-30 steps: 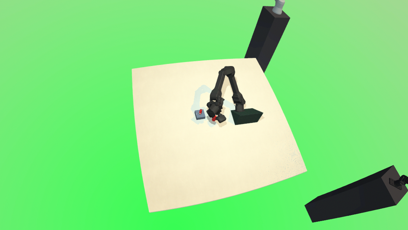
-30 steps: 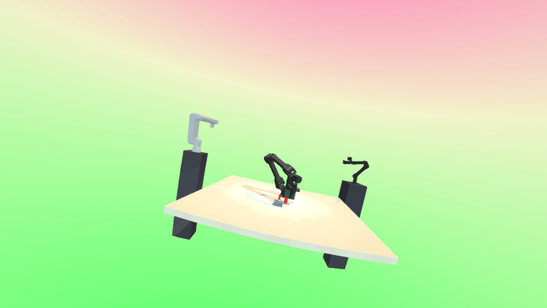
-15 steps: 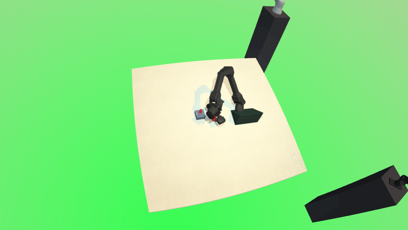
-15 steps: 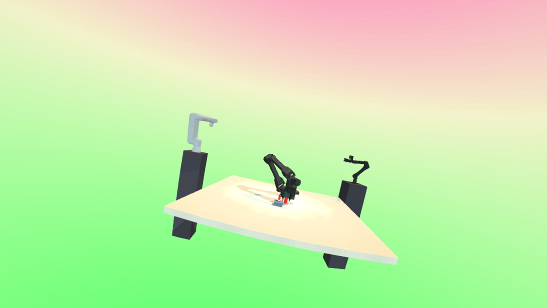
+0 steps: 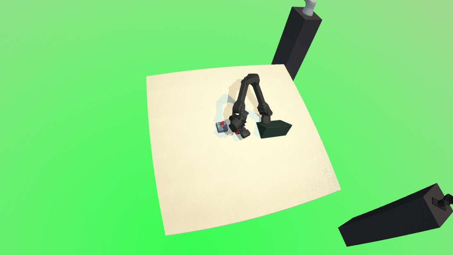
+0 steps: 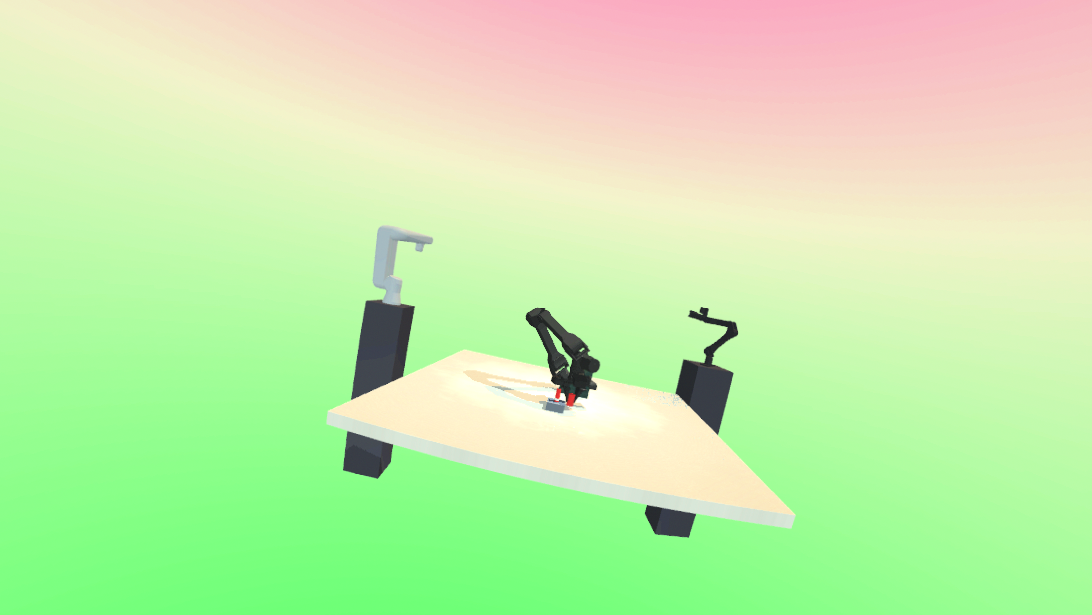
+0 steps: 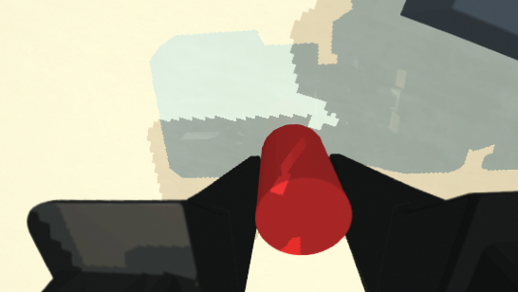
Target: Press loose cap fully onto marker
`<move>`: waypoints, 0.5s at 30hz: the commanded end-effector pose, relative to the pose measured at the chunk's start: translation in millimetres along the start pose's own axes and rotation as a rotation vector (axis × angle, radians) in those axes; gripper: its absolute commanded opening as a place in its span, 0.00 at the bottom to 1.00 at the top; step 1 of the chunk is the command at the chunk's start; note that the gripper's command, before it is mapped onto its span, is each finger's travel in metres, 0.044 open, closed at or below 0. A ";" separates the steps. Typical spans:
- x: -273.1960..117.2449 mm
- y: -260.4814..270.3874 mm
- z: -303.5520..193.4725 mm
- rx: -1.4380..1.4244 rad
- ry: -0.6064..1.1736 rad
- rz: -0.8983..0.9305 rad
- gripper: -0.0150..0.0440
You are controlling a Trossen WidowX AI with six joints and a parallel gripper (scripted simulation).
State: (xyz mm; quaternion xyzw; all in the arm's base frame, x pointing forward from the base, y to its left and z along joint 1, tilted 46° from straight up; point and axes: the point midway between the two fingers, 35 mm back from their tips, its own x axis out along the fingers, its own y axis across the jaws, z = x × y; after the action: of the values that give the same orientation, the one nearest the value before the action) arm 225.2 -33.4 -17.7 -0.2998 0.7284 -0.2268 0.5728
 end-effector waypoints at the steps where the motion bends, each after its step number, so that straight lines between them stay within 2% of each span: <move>1: 0.1 0.0 0.2 -0.003 -0.001 -0.002 0.35; 3: -3.3 0.1 0.6 -0.003 -0.001 -0.002 0.26; 15: -34.7 0.8 2.1 -0.004 -0.002 0.001 0.25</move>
State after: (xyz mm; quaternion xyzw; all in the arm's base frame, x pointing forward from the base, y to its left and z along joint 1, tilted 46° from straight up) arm 230.4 -15.7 -0.7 -0.3031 0.7292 -0.2246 0.5709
